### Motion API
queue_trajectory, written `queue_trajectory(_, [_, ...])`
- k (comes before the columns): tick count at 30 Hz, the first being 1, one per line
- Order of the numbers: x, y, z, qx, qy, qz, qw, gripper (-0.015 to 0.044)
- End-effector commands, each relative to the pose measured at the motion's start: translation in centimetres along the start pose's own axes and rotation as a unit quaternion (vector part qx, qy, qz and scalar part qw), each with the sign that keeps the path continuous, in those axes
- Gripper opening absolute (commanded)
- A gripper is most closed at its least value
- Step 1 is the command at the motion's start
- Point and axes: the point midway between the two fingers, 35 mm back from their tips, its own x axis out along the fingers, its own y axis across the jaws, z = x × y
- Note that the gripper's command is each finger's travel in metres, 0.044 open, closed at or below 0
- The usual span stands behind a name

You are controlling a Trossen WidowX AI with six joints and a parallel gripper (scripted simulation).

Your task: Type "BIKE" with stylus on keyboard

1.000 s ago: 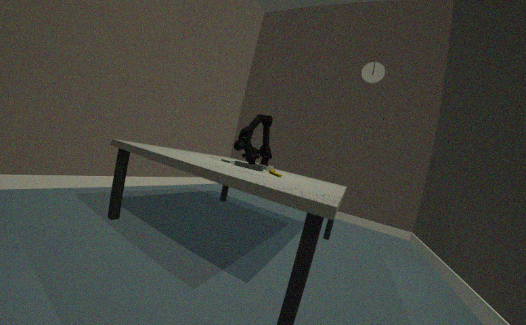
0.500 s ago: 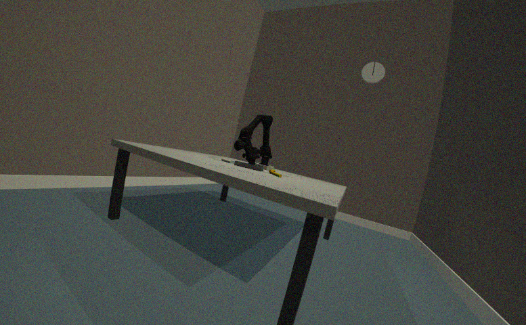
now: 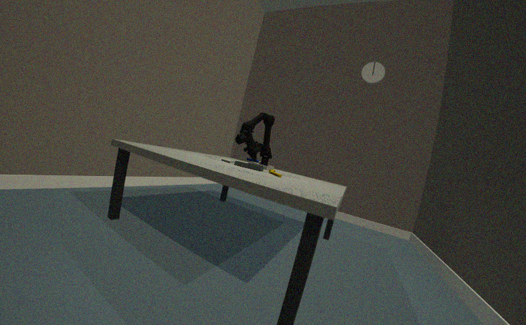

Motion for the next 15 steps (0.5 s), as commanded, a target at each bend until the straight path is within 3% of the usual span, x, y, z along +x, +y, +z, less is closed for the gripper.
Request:
queue_trajectory(1, [-0.4,-0.1,0.1,-0.002,0.004,-0.001,1.0,0.0])
queue_trajectory(15, [-0.5,-1.2,-1.3,0.104,0.085,0.131,0.982,0.0])
